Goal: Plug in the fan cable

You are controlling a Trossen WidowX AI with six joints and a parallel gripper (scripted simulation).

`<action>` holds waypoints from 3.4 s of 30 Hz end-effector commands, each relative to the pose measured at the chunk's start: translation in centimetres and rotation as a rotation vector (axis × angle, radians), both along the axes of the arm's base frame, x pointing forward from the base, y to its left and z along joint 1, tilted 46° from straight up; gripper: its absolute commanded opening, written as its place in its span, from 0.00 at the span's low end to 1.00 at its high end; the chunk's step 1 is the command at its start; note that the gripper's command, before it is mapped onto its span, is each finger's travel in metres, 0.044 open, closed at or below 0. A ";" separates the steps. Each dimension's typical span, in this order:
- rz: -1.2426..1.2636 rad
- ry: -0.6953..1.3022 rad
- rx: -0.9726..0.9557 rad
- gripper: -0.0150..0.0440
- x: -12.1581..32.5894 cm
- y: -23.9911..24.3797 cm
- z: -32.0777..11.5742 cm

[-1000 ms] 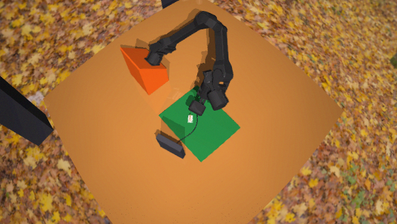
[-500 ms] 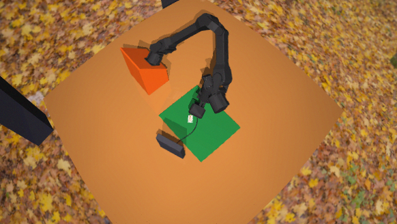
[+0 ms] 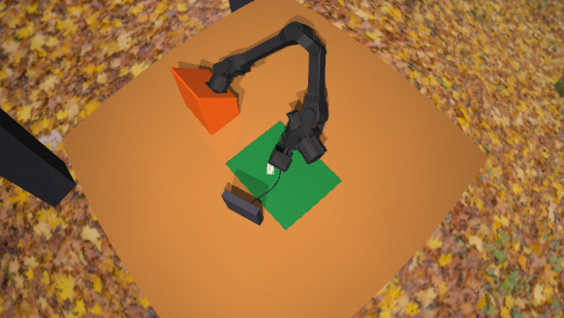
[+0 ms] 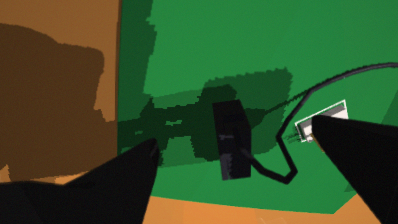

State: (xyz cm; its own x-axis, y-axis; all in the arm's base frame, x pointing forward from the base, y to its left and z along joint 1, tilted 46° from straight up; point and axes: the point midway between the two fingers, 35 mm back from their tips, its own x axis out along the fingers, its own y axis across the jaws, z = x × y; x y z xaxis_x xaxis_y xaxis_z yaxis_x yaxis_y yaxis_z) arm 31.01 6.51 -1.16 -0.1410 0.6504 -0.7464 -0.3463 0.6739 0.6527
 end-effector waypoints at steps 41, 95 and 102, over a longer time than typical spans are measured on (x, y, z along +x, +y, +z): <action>-0.002 0.002 -0.003 0.25 0.0 -1.3 1.1; -0.726 0.393 0.058 0.25 2.5 -7.1 7.1; -0.730 0.396 0.059 0.25 2.6 -7.1 7.1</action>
